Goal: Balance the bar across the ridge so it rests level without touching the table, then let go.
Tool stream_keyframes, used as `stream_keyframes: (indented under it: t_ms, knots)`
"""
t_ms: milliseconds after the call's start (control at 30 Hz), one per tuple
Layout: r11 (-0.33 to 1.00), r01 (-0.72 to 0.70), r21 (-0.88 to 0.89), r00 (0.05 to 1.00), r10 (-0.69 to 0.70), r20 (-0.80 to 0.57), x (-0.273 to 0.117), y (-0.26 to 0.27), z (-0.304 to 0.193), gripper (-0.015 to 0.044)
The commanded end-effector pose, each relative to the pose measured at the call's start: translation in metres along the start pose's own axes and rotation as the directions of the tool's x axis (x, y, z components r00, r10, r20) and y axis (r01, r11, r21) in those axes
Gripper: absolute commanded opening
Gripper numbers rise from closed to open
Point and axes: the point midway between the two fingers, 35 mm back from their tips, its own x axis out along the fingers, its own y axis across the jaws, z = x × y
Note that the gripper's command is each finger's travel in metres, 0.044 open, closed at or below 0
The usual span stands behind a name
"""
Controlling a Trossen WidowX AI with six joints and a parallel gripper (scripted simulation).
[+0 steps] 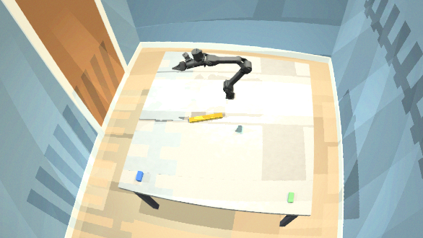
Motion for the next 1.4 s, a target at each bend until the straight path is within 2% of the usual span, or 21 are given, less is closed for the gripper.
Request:
stream_keyframes:
  t_ms: [0,600,1000,1367]
  knots:
    - [1.000,0.027,-0.007,0.993,-0.028,-0.111,0.009,0.000,-0.030,0.0315]
    - [0.989,0.088,-0.117,0.856,-0.135,-0.499,0.010,0.003,-0.148,0.0315]
    - [0.961,0.109,-0.252,0.672,-0.258,-0.694,-0.015,-0.001,-0.221,0.0315]
    - [0.909,0.078,-0.410,0.473,-0.396,-0.787,-0.053,-0.009,-0.274,0.0315]
